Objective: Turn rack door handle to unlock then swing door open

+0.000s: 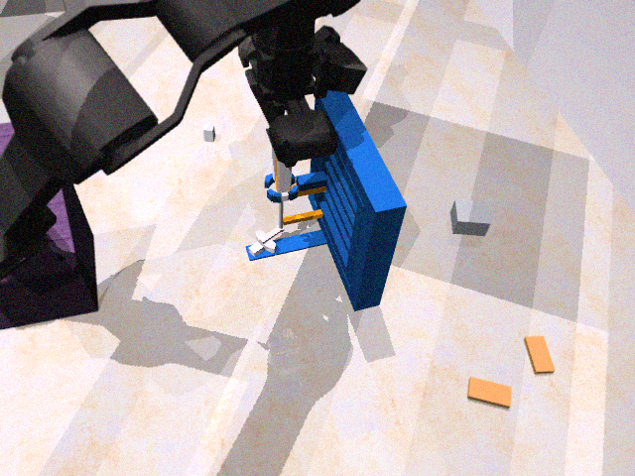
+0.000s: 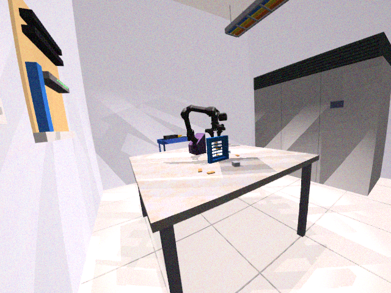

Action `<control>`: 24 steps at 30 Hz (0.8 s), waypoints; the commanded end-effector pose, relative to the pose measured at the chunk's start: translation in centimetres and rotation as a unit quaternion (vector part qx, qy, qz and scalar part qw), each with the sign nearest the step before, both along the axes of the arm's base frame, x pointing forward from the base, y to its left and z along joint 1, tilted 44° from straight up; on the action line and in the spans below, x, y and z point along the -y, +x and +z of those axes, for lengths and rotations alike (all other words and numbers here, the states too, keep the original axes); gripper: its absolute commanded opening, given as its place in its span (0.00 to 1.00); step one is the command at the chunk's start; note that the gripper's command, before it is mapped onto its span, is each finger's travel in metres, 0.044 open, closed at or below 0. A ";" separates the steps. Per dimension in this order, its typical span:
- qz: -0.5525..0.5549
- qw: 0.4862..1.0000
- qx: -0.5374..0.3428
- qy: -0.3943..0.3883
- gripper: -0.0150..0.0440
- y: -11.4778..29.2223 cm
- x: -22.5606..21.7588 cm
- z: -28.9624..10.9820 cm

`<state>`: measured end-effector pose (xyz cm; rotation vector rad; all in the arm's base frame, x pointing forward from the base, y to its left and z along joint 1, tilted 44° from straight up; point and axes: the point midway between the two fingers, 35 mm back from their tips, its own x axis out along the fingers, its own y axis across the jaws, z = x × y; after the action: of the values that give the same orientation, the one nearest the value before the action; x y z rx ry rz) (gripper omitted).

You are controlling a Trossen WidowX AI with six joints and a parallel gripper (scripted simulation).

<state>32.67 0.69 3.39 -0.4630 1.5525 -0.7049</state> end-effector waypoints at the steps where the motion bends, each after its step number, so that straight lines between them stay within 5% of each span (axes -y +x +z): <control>1: 0.001 1.000 -0.004 -0.003 0.74 -0.3 0.7 -0.6; 14: 0.000 1.000 -0.003 -0.005 0.74 -0.6 2.0 -1.9; 21: 0.000 1.000 -0.003 -0.005 0.43 -0.6 2.0 -1.9; 24: 0.000 1.000 -0.003 -0.005 0.39 -0.6 2.0 -1.9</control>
<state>32.21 -1.25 1.65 -0.4685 1.5484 -0.7155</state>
